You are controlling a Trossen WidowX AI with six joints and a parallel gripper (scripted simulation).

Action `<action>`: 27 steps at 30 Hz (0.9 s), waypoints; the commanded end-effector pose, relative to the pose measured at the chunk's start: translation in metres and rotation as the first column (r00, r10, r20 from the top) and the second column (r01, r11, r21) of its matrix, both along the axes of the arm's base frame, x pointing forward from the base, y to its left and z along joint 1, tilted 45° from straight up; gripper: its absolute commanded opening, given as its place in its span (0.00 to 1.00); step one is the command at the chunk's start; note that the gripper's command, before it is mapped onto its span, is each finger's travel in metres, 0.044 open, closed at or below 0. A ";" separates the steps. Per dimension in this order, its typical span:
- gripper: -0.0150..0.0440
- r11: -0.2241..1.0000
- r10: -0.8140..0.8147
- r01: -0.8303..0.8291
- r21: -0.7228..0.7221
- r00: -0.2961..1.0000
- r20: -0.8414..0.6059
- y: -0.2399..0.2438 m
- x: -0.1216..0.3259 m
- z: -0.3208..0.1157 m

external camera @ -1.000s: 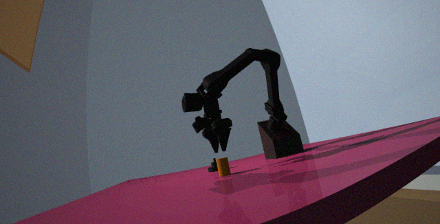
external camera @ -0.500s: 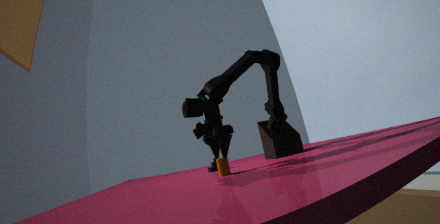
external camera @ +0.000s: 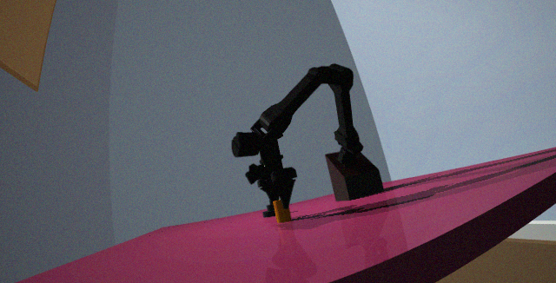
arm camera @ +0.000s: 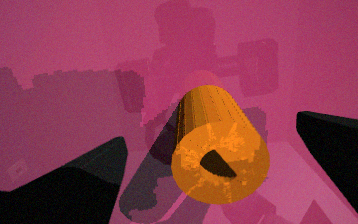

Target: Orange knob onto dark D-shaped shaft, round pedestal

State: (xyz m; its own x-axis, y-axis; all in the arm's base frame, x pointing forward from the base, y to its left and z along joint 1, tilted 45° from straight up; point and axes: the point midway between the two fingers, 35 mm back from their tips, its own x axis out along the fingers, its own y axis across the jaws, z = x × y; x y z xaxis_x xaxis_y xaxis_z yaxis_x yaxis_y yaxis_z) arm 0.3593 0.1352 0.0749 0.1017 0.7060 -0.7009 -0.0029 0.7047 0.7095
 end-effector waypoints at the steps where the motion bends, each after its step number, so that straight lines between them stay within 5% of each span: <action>1: 1.00 1.000 -0.002 0.002 -0.005 1.000 -0.012 0.004 -0.001 -0.008; 14: 1.00 1.000 -0.002 0.002 -0.002 1.000 -0.013 0.018 -0.001 -0.020; 23: 0.60 1.000 -0.002 0.002 -0.002 1.000 -0.013 0.018 -0.001 -0.020; 27: 0.55 1.000 -0.002 0.002 -0.002 1.000 -0.013 0.018 -0.001 -0.020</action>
